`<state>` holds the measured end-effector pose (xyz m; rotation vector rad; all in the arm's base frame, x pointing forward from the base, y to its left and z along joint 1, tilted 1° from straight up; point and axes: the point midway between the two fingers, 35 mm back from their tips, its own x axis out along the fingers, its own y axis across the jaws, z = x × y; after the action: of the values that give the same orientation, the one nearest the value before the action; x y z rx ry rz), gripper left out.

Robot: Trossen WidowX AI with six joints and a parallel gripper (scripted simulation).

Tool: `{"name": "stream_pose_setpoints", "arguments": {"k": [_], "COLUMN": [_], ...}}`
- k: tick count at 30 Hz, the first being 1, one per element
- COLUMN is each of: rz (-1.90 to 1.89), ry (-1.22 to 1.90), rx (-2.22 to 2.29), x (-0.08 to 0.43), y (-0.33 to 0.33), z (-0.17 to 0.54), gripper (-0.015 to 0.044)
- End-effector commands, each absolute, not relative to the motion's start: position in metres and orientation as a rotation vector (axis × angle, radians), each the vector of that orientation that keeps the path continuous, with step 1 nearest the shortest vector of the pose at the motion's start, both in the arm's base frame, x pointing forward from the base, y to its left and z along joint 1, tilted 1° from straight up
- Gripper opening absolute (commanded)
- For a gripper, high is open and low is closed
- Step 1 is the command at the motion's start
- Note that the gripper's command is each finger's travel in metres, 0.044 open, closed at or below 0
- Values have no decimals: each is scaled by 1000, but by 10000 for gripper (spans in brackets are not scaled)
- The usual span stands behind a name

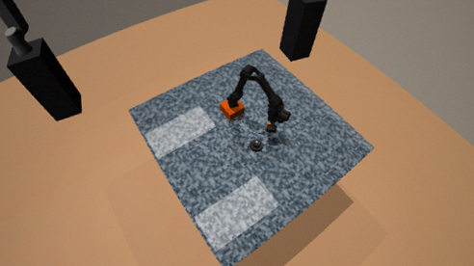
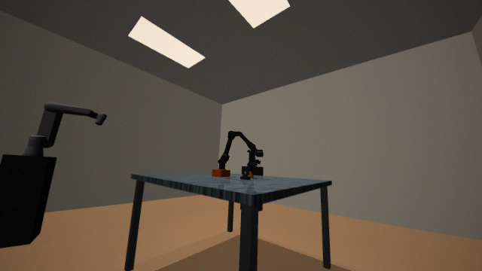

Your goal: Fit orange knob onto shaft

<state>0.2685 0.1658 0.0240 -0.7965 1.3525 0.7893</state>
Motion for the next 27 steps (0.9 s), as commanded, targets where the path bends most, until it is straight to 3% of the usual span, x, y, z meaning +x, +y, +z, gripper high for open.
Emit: {"name": "stream_pose_setpoints", "arguments": {"k": [1,17,27], "rz": [794,794,794], "ry": [1364,1365,1365], "rx": [-798,-797,-797], "x": [266,265,265], "y": [164,164,164], "z": [15,-8,-8], "gripper": [440,440,177]}}
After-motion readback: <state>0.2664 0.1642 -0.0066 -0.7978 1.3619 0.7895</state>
